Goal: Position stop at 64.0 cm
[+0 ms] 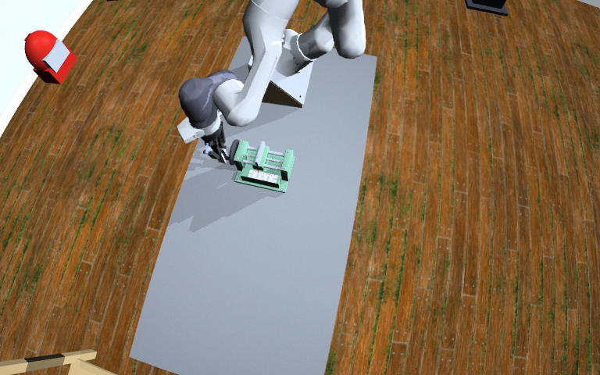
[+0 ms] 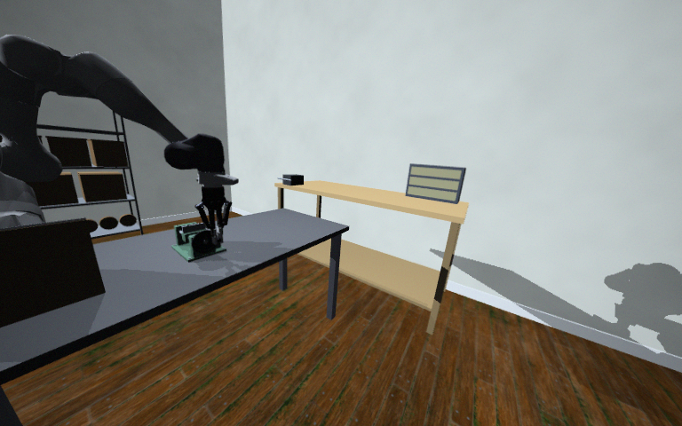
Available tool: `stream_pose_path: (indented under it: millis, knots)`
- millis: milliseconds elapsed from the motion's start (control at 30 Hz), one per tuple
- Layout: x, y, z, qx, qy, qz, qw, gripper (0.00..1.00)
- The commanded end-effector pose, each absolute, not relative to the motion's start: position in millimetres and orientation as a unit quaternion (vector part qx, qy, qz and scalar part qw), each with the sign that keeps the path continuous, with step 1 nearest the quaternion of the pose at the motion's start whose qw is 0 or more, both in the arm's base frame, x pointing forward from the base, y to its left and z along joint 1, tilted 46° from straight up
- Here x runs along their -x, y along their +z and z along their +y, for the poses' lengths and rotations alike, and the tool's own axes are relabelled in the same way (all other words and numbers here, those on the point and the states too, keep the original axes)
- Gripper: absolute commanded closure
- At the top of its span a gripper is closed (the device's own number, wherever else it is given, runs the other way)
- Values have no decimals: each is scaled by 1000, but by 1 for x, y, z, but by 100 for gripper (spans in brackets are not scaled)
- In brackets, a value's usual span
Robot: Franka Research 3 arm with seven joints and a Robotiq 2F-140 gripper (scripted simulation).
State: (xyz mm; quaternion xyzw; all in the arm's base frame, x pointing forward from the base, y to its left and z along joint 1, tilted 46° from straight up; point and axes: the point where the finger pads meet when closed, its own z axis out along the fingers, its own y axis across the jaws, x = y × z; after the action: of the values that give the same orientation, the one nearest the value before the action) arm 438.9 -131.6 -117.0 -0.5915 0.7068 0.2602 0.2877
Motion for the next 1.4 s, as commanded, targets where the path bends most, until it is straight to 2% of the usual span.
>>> stream_pose_path:
  millis: [0, 1367]
  knots:
    - [-440, -121, -129, 591, 260, 708, 287, 96]
    - [-441, -133, -117, 591, 260, 708, 287, 96]
